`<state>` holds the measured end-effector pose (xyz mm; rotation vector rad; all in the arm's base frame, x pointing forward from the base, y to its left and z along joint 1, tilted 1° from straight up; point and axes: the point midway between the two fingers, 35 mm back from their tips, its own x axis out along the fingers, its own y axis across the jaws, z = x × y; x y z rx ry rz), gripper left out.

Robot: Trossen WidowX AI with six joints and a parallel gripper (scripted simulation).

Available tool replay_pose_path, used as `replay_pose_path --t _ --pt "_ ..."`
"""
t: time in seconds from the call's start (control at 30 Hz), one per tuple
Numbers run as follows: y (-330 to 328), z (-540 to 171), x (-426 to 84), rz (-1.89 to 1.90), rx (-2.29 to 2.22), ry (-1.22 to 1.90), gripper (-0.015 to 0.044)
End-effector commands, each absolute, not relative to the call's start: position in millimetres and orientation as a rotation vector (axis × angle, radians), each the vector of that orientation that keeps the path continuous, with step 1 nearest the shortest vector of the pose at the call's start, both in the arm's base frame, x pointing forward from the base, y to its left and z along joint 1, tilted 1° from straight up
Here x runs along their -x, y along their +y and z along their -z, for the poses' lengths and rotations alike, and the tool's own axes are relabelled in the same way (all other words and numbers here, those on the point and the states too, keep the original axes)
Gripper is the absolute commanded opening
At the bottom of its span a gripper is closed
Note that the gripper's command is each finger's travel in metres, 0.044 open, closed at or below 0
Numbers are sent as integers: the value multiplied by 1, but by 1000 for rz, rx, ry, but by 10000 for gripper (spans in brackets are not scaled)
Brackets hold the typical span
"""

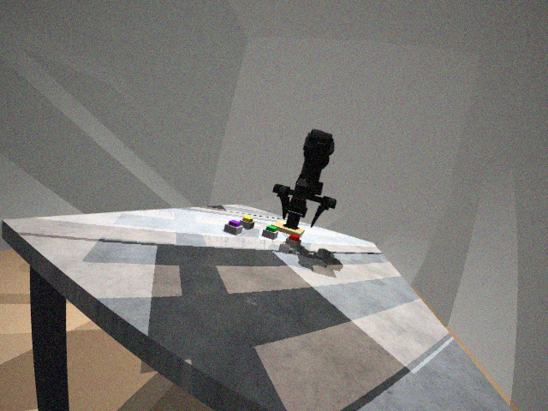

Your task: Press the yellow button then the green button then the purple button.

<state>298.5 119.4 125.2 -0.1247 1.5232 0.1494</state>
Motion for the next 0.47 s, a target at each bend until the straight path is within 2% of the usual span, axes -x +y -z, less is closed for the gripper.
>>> replay_pose_path --t 0.0,0.23,0.43 --pt "165 -137 -272 -150 116 1521 400" --pt "235 -152 -205 -159 105 1540 400" --pt "237 -153 -203 -159 105 1540 400"
